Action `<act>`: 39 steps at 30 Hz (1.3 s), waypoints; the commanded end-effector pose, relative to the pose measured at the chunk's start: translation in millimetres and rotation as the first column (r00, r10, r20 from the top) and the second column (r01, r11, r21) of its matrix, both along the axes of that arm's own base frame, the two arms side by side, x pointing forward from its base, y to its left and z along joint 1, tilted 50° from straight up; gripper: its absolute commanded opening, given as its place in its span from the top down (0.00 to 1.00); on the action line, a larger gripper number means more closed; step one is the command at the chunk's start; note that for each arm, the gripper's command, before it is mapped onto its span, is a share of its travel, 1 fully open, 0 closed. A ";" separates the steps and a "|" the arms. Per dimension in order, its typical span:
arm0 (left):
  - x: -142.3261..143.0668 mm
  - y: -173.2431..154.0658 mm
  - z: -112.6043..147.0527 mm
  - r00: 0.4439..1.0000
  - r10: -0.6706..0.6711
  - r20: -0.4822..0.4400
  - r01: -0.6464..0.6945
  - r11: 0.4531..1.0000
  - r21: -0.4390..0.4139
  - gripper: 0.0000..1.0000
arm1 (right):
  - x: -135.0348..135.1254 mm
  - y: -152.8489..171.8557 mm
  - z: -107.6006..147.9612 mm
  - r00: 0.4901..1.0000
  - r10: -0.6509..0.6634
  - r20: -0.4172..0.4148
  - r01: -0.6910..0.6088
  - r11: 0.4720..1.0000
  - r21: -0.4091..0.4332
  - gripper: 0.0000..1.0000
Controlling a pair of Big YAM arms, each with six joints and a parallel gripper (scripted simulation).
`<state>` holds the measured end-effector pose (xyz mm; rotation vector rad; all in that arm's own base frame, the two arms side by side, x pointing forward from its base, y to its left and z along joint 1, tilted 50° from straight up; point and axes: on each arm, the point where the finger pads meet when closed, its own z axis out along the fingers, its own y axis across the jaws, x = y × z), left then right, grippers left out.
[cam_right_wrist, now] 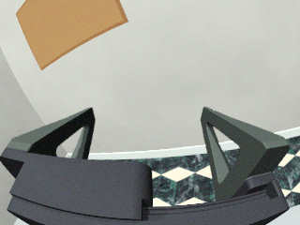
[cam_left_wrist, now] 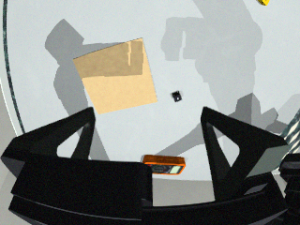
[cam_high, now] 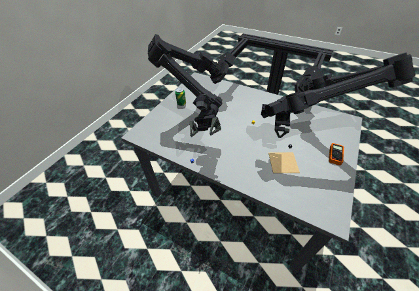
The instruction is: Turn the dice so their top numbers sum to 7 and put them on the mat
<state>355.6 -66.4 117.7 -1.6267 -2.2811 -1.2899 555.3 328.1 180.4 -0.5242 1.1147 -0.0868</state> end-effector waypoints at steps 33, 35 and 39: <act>0.8 -1.9 1.8 1.000 -0.003 0.005 0.003 1.000 -0.003 0.00 | 6.6 -9.0 10.8 1.000 -0.014 0.007 0.014 1.000 0.010 0.00; 0.8 -1.9 1.8 1.000 -0.003 0.005 0.003 1.000 -0.003 0.00 | 8.2 -11.5 12.2 1.000 -0.018 0.007 0.018 1.000 0.011 0.00; 0.8 -1.9 1.8 1.000 -0.003 0.005 0.003 1.000 -0.003 0.00 | 16.2 -24.6 19.7 0.999 -0.038 0.008 0.038 0.999 0.017 0.00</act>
